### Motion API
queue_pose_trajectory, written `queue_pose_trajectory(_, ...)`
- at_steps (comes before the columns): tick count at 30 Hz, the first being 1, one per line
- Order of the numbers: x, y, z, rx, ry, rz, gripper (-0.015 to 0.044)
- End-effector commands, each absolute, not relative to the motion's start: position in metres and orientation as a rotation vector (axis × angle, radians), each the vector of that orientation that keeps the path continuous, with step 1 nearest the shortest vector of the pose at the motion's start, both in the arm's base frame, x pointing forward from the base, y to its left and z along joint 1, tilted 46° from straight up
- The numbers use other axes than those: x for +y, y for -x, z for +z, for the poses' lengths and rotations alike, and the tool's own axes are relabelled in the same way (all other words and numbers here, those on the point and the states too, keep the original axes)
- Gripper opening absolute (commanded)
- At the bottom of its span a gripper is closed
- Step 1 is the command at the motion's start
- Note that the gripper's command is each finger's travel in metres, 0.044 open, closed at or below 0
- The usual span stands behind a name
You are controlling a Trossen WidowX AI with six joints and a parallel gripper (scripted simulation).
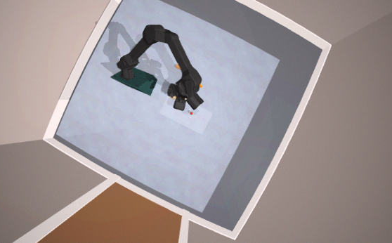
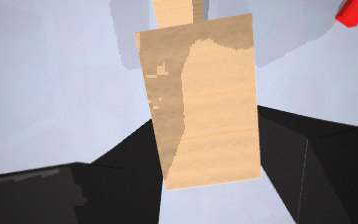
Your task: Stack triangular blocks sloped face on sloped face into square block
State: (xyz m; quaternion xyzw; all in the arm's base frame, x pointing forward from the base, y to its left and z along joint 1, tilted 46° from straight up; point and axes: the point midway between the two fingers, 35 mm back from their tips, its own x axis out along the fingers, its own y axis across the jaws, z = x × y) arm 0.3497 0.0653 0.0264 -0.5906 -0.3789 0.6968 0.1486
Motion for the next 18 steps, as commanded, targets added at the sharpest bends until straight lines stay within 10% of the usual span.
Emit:
queue_pose_trajectory(1,0.073,-0.342,0.02,-1.086,1.704,1.994,0.0)
queue_pose_trajectory(18,0.101,-0.315,-0.018,-1.087,1.7,1.993,0.0)
